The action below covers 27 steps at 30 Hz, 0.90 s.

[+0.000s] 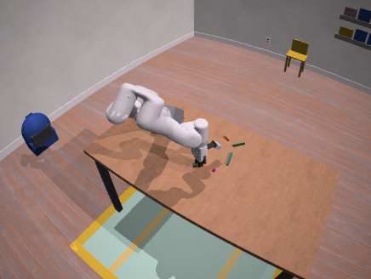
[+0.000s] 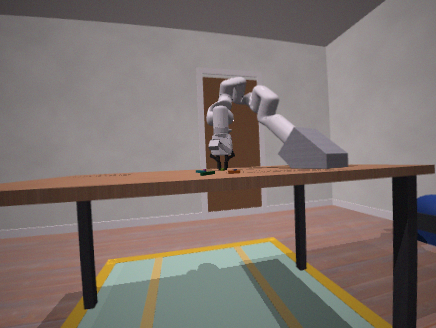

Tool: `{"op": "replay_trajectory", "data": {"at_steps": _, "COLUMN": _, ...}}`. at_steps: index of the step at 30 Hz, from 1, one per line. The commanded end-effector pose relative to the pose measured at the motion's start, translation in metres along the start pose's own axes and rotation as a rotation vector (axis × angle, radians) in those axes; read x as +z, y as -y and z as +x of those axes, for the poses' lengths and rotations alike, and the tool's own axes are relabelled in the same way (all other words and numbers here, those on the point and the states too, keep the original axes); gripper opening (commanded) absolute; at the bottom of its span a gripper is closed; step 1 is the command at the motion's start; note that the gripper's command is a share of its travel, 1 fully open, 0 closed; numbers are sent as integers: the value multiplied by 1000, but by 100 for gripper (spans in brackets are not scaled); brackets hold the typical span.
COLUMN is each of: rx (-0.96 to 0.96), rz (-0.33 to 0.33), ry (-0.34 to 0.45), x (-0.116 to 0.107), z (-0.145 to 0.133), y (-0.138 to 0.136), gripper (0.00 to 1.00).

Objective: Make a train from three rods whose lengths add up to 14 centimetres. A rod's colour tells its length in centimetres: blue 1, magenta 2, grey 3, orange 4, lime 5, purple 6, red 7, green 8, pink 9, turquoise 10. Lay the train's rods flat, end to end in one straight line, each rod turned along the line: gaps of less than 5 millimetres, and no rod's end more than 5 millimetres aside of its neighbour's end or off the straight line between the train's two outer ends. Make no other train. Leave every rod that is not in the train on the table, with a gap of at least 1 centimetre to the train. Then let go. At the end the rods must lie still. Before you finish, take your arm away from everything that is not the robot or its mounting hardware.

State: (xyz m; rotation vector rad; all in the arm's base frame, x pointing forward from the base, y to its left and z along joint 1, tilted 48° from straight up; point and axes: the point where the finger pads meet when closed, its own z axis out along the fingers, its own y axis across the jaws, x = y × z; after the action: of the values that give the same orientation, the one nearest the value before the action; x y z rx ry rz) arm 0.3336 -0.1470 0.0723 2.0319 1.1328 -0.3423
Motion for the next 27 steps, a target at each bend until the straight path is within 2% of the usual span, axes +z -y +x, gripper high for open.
{"op": "replay_trajectory", "data": {"at_steps": 1, "rx": 1, "rz": -2, "ry": -2, "x": -3, "z": 0, "y": -1, "gripper": 24}}
{"op": "replay_trajectory", "data": {"at_steps": 8, "rx": 1, "rz": -2, "ry": -2, "x": -26, "z": 0, "y": -1, "gripper": 24}}
{"op": "replay_trajectory", "data": {"at_steps": 10, "rx": 1, "rz": -2, "ry": -2, "x": -26, "z": 0, "y": -1, "gripper": 24}}
{"op": "replay_trajectory", "data": {"at_steps": 21, "rx": 1, "rz": -2, "ry": -2, "x": -81, "z": 0, "y": -1, "gripper": 24}}
{"op": "replay_trajectory", "data": {"at_steps": 27, "rx": 1, "rz": -2, "ry": -2, "x": -89, "z": 0, "y": -1, "gripper": 24}}
